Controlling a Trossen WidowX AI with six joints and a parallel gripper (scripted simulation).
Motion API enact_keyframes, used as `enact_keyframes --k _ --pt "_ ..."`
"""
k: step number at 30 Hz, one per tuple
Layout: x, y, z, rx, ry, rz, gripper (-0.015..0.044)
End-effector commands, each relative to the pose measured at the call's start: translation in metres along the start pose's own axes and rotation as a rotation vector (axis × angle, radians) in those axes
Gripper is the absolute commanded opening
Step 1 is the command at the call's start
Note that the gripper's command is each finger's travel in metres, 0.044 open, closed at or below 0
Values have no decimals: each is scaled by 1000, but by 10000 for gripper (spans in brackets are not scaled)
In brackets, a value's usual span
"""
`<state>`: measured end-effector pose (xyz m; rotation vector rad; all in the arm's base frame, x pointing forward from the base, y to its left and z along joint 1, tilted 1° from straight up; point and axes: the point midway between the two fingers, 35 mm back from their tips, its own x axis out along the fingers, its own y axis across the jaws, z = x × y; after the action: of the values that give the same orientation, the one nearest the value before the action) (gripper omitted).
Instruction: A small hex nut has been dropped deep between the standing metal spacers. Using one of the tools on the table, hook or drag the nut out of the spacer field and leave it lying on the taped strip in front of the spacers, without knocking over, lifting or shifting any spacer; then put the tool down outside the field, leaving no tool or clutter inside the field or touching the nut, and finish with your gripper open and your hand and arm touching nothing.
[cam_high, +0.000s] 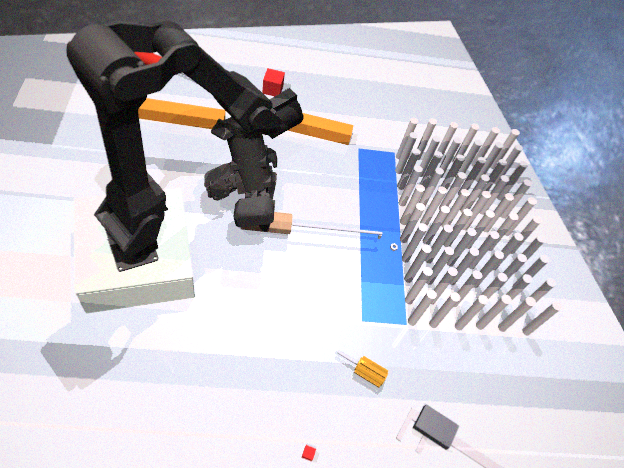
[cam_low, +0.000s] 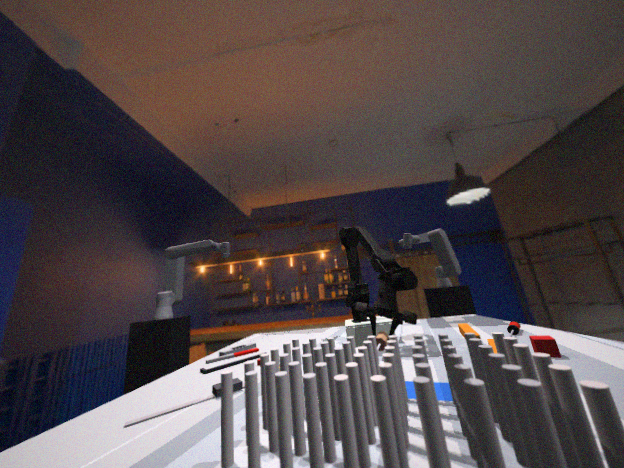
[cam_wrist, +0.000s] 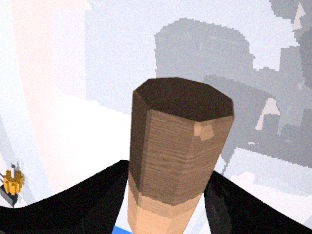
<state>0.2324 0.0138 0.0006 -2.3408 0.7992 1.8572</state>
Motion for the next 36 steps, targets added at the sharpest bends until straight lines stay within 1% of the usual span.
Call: enact_keyframes --k 1,12,24,25,26,27,36 --pt "-5 2 -1 8 7 2 0" --pt "-56 9 -25 9 9 1 0" --pt "-120 32 -39 9 9 1 0" --pt "-123 33 -40 9 9 1 0" --pt "-110 28 -36 6 -5 4 0" --pt "-109 29 -37 22 -9 4 0" --pt "-101 48 -51 302 -73 7 0"
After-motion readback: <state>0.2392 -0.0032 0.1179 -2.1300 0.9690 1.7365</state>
